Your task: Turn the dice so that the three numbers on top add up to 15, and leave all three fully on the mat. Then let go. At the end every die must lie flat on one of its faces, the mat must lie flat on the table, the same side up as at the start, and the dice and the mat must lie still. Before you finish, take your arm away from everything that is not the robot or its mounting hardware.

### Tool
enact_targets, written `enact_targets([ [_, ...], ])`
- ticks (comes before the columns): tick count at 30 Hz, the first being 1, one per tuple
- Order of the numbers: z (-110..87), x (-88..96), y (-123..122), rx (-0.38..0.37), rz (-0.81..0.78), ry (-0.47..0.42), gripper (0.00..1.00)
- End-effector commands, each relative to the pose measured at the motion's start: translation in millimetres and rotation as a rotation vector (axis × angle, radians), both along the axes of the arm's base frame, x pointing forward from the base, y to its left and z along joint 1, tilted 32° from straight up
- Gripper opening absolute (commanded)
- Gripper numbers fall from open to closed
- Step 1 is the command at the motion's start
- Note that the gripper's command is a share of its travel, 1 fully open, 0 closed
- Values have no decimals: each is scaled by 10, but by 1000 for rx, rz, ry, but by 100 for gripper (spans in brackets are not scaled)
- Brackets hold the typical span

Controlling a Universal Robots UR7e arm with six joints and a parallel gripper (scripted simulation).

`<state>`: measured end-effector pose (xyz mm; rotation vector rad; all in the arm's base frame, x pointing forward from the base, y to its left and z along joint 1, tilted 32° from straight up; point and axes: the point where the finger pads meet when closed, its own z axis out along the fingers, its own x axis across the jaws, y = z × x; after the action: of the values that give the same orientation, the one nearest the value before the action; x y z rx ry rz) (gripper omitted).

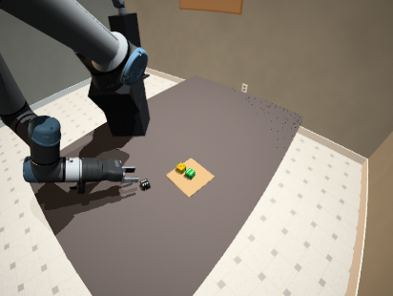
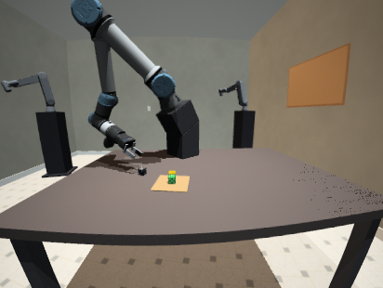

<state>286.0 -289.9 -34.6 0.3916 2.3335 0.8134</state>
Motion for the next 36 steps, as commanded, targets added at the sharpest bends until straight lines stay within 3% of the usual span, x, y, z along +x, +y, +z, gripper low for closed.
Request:
enact_targets([
  [1,50,-16,23,0,0,0,87],
  [12,50,-13,32,-14,-8,10,87],
  [23,62,4,73,-83,-50,51,87],
  [36,93,50,190,-274,-166,168,87],
])
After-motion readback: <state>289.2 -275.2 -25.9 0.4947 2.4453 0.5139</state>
